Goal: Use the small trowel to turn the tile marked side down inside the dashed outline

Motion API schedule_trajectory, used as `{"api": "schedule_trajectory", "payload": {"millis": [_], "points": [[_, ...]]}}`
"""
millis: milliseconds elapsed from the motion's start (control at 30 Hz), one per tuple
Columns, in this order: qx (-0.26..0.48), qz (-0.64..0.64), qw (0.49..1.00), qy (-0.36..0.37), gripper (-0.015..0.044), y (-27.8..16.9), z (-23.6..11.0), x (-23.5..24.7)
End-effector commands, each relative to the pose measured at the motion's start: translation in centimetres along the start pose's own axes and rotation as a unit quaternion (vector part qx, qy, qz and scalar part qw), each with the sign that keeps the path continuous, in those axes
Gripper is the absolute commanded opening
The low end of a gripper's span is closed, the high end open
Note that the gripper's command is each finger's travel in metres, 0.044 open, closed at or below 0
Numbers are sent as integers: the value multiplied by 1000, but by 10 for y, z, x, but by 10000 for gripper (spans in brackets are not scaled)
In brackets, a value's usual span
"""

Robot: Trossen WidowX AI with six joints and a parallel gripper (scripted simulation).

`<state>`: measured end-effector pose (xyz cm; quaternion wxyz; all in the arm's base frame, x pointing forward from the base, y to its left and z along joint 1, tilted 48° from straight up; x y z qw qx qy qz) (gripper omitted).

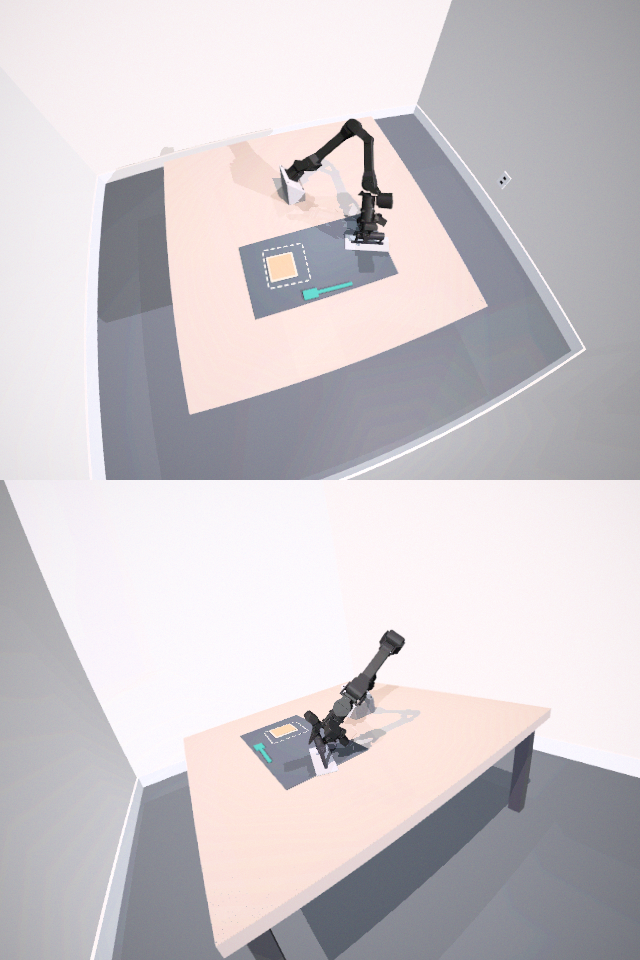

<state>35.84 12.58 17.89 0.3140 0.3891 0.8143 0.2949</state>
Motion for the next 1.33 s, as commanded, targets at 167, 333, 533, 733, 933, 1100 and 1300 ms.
{"api": "schedule_trajectory", "payload": {"millis": [167,333,533,733,933,1100,1300], "points": [[0,4,1000,-7,184,-1,2,-1],[0,4,1000,-7,300,-1,2,-1],[0,4,1000,-7,300,-1,2,-1],[0,3,1000,-7,300,0,-10,-1],[0,2,1000,-6,300,1,-38,-1],[0,2,1000,-5,300,0,-58,0],[1,1,1000,-5,300,-7,-77,-15]]}}
Point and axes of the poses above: the point midway between the two fingers, 35 mm back from their tips, its own z axis out along the fingers, its own x axis across the jaws, y = z × x, the point moved 6 cm from there along -z, back along the fingers, and after that the axes turned 4 degrees about z, right-handed, at the moved point
